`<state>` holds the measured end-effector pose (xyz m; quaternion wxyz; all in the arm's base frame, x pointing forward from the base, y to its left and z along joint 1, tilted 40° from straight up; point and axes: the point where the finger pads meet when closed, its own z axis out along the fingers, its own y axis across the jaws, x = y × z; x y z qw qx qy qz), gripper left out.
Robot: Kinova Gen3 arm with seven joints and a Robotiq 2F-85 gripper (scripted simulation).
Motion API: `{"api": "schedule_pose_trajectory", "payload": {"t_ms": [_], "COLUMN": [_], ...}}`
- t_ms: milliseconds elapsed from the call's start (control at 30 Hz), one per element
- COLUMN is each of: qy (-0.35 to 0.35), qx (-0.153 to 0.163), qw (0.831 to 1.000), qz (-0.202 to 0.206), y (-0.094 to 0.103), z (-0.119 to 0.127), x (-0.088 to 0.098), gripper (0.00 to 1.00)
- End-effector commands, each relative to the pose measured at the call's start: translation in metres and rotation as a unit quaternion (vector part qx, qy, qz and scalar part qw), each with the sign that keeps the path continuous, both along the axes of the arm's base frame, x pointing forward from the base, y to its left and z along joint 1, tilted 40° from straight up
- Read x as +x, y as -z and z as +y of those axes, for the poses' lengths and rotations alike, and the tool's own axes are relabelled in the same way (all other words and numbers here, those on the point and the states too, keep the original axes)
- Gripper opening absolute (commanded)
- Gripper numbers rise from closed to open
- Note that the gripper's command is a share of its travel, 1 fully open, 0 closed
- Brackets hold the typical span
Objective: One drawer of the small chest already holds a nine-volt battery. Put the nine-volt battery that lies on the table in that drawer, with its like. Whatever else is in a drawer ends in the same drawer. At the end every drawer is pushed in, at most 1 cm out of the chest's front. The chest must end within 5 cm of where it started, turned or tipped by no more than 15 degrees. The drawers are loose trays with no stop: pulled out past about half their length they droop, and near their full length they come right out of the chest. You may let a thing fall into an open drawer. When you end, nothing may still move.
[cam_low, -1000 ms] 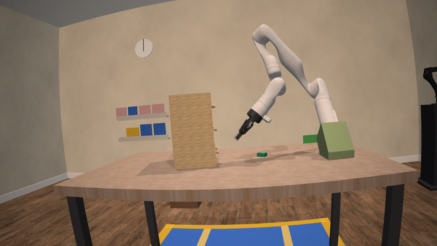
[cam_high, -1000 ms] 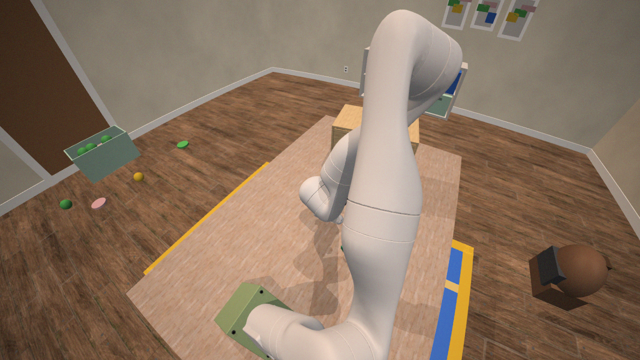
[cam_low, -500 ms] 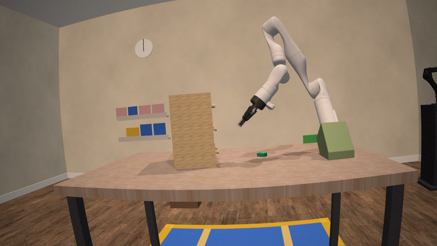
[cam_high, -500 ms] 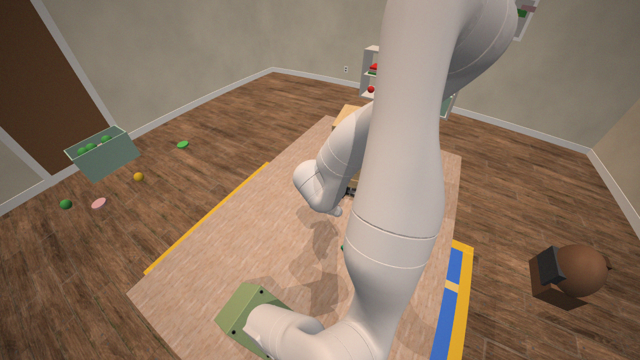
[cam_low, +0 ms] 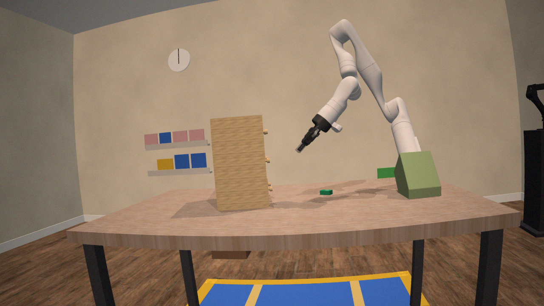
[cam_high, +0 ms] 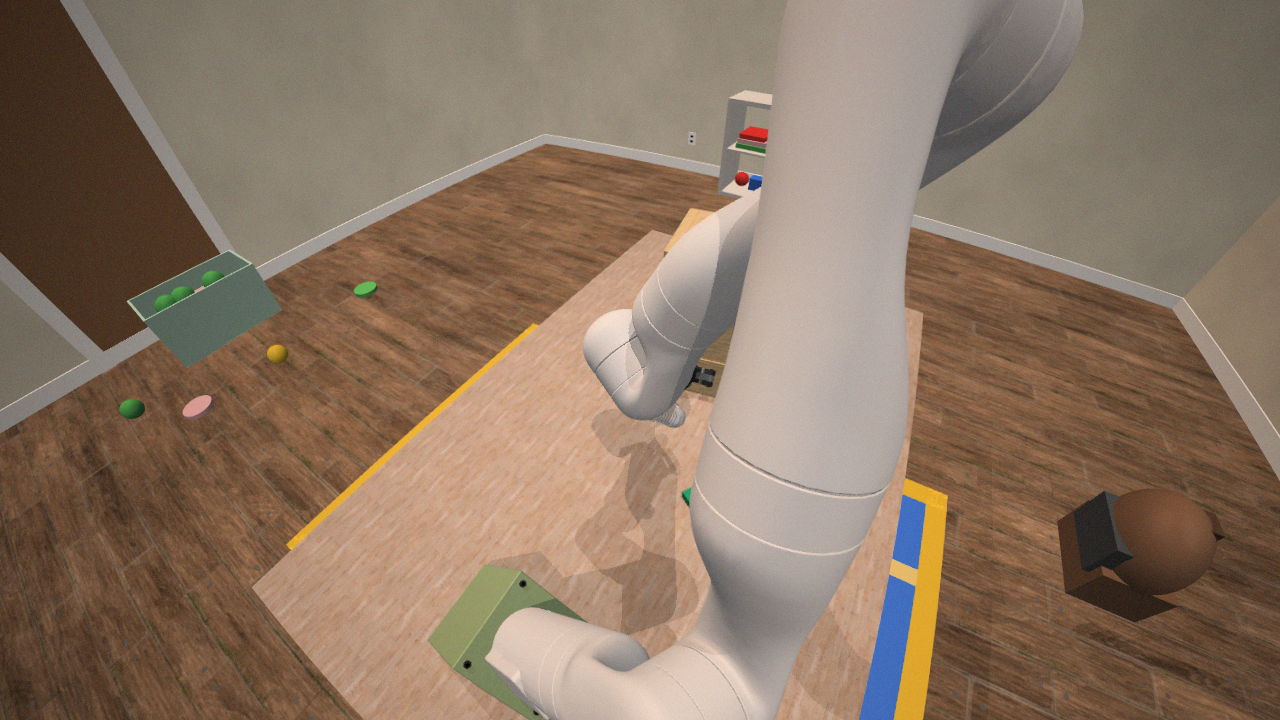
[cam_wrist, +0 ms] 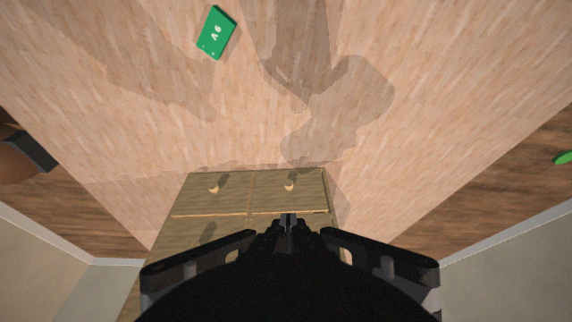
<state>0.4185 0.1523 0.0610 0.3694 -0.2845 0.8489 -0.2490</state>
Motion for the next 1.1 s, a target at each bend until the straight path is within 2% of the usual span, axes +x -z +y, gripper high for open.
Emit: {"api": "schedule_pose_trajectory", "payload": {"t_ms": [0, 400, 1067], "qy": [0.000, 0.009, 0.050], "qx": [-0.004, -0.008, -0.026], "qw": [1.000, 1.000, 0.996], "qz": [0.005, 0.014, 0.063], "y": [0.000, -0.004, -0.018], "z": [-0.001, 0.001, 0.009], "x": [-0.002, -0.004, -0.020], "gripper": [0.00, 0.00, 0.00]}}
